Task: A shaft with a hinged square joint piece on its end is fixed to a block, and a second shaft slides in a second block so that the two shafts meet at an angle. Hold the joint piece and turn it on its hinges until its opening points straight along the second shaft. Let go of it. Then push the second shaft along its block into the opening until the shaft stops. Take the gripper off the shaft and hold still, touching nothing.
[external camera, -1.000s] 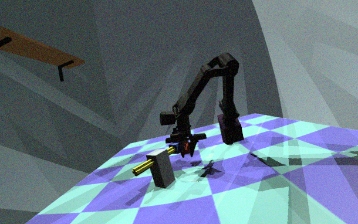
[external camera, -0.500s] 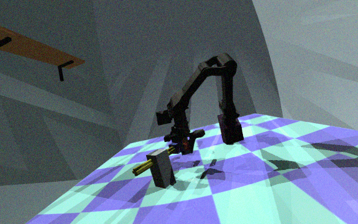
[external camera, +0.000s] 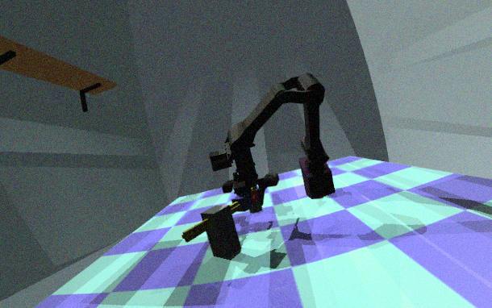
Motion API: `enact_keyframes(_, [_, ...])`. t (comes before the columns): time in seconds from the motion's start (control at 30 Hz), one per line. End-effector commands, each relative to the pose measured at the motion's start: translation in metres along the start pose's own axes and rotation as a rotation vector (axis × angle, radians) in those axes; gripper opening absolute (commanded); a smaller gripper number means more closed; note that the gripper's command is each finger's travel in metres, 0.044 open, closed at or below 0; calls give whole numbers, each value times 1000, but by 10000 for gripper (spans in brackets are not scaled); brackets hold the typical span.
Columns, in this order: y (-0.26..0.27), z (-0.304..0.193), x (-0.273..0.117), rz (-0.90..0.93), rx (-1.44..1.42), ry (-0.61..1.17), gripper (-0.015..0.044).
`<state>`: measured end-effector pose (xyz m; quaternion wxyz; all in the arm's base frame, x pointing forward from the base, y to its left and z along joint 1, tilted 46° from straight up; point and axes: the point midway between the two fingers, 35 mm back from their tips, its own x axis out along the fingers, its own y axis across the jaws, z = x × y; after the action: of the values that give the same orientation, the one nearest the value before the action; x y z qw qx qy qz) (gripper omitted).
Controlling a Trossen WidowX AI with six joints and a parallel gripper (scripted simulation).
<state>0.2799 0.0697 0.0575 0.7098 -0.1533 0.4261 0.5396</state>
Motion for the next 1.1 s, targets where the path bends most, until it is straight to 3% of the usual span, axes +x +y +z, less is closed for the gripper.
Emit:
enact_keyframes(0.0, [-3,0,-2,-13,-68,52,0])
enact_keyframes(1.07, [-7,-3,-7,-29,-118,94,0])
